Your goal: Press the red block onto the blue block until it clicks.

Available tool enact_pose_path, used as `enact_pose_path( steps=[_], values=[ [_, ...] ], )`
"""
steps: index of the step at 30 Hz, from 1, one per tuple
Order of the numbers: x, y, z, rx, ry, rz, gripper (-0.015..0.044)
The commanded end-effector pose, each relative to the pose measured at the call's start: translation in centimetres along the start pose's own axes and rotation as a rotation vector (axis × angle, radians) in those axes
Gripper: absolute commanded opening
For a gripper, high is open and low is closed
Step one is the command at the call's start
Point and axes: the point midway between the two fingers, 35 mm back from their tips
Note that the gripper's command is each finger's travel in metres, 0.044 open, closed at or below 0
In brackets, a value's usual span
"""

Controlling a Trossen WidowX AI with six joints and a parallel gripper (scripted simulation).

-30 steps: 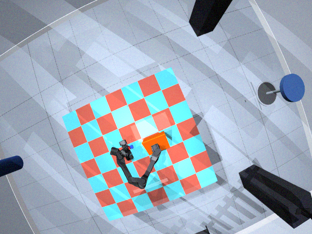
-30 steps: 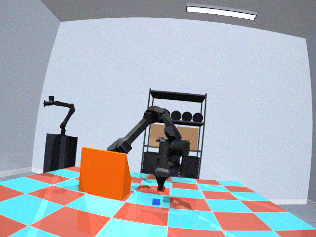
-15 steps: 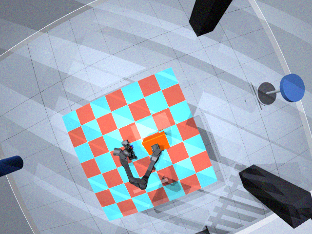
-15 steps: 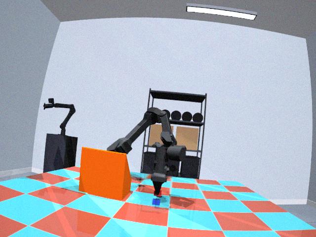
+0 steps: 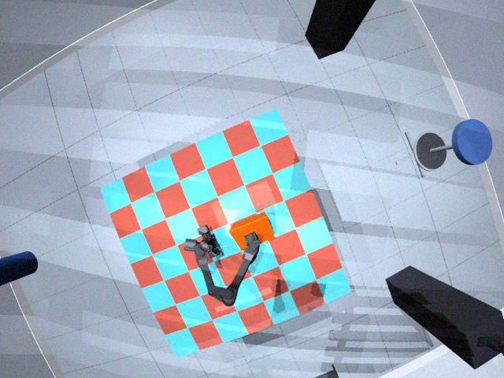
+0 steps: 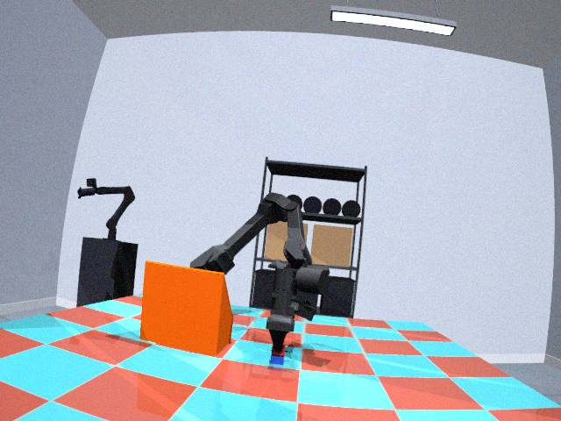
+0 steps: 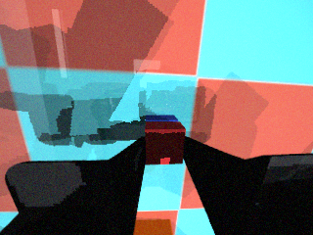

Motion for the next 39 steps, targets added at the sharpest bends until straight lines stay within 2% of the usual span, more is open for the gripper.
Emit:
enact_pose_path(
  steps=[1,29,37,39],
  values=[
    [0.03,-0.22,-0.1,0.001,-0.008,0.006,0.0],
    [-0.02,-0.63,0.01,0.0,-0.004,0.001,0.0],
    [-0.02,-0.63,0.01,0.0,-0.004,0.001,0.021],
    [-0.02,-0.63,0.01,0.0,-0.004,0.001,0.022]
  ],
)
Point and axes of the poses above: the point midway between the two fingers, 35 mm back from their tips, its own y axis back along the fingers, its own x axis across the jaws, z = x × y, and after that the axes turned 7 degrees about y, right-handed
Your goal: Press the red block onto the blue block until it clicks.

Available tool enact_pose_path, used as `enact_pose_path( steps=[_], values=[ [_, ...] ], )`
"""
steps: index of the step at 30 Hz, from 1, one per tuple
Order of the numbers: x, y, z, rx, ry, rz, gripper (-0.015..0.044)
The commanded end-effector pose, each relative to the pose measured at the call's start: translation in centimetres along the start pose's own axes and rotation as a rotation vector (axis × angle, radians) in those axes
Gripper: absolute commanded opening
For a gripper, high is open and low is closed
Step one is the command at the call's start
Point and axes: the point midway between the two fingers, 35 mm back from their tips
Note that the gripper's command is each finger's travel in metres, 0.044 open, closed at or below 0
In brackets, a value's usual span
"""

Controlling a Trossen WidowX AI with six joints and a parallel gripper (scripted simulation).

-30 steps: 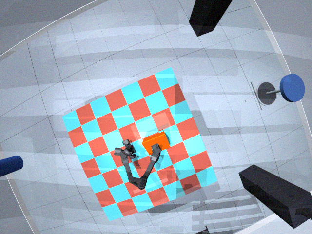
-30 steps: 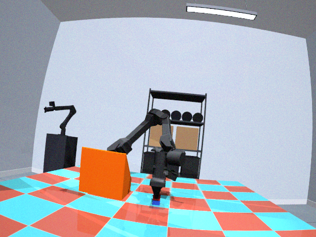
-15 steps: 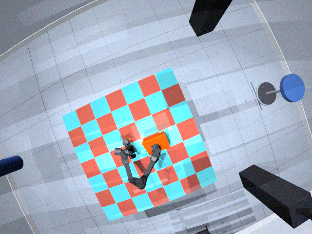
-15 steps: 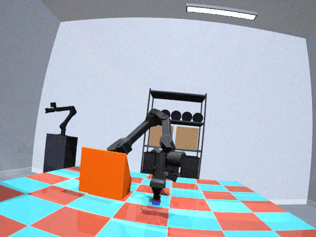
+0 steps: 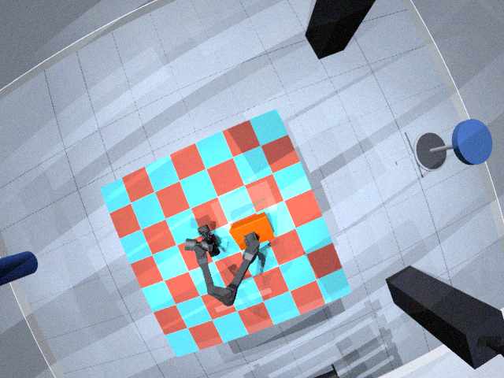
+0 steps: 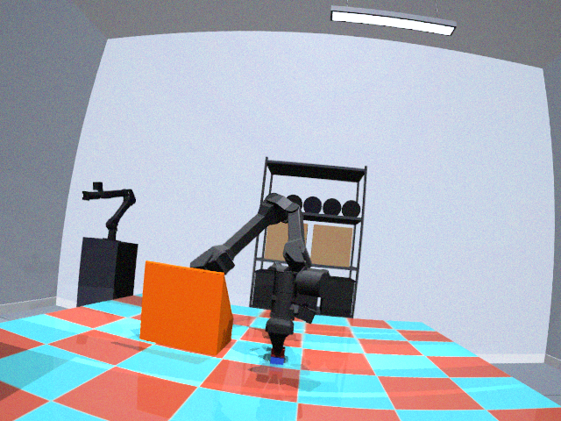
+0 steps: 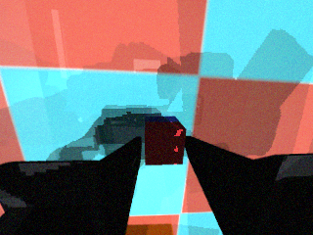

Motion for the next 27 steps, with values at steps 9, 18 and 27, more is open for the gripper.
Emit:
enact_pose_path(
  steps=[9,18,27],
  values=[
    [-0.4,4.0,0.4,0.0,0.0,-0.007,0.022],
    [-0.6,10.2,0.5,0.001,-0.001,-0.002,0.022],
    [-0.6,10.2,0.5,0.001,-0.001,-0.002,0.022]
  ],
)
Point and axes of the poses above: the point midway between the two fingers, 35 mm back from their tips, its own y axis back along the fingers, its own x axis across the jaws, z = x × y, and after that the axes turned 7 degrees about y, right-handed
